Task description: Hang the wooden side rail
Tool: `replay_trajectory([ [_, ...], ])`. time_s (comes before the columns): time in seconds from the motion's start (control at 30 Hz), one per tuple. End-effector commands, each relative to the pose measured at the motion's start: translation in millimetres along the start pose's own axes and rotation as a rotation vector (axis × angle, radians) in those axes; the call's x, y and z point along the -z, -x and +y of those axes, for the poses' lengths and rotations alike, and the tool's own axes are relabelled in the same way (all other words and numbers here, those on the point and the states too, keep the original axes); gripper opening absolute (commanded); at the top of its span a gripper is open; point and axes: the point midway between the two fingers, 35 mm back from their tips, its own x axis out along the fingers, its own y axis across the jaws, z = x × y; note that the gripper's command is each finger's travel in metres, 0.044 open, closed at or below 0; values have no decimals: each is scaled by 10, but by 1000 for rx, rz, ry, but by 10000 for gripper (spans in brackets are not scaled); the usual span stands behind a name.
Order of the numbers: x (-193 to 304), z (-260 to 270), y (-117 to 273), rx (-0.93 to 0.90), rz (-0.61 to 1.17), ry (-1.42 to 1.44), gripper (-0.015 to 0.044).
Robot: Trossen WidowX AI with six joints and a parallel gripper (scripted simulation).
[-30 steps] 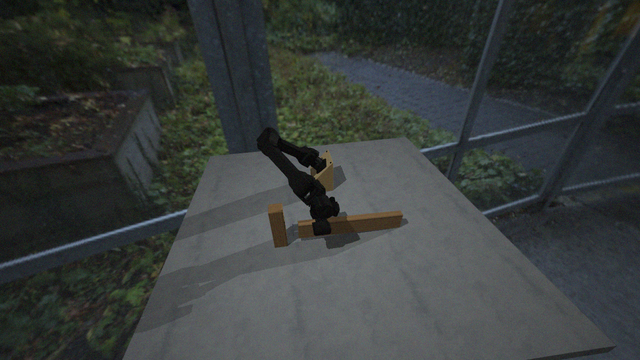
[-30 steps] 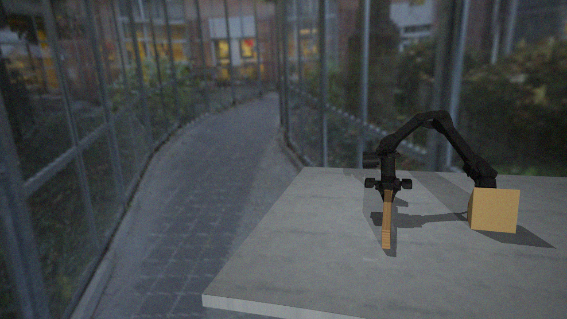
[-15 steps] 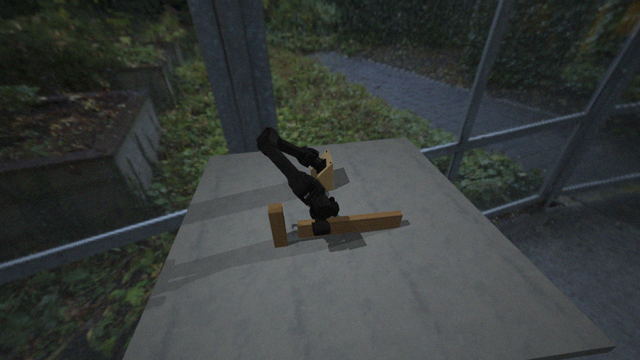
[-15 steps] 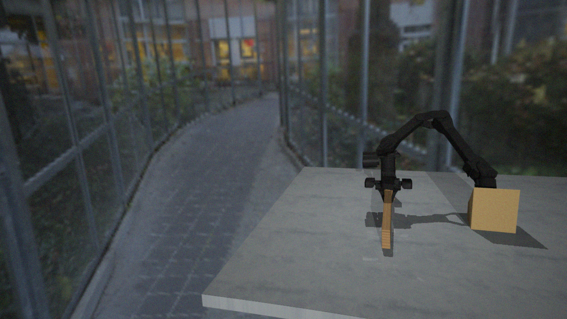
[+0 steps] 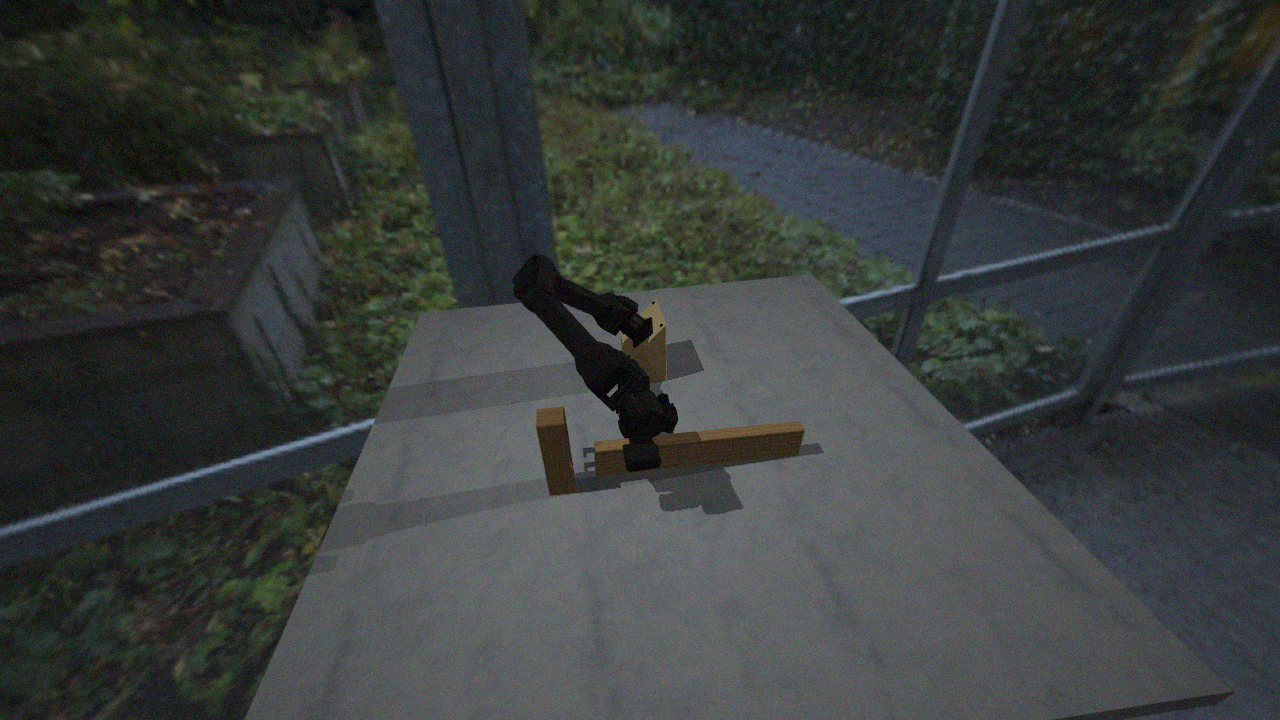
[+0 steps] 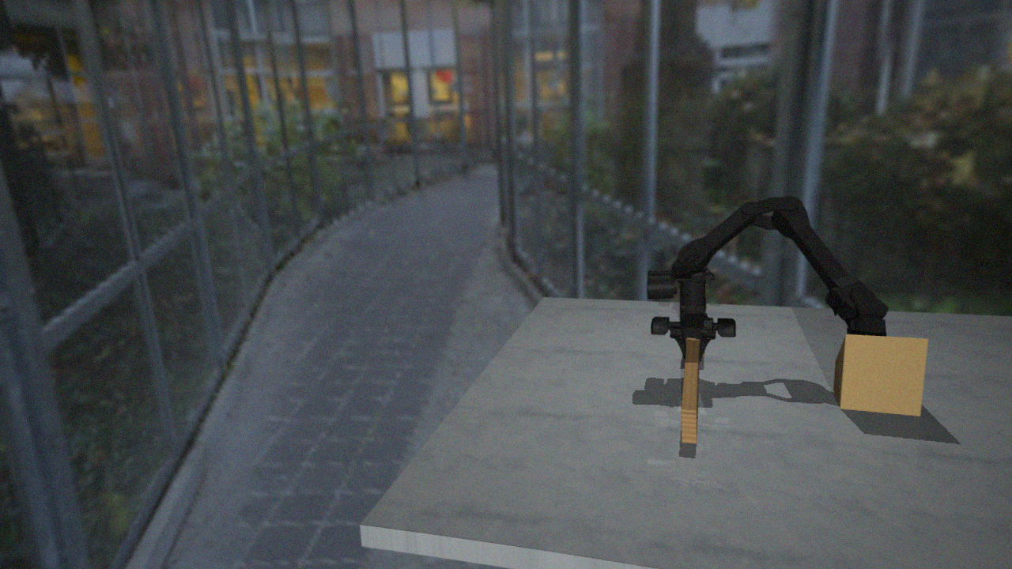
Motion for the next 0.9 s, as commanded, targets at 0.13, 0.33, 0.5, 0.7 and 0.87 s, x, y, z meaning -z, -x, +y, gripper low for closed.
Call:
replay_trajectory([
  [0.13,33,-49,67,19,0,-2,0],
  [0.33,40,-52,67,19,0,-2,0],
  [0.5,46,-47,68,19,0,-2,0],
  [0.7,52,-40,70,19,0,-2,0],
  [0.87,58,-34,70,19,0,-2,0],
])
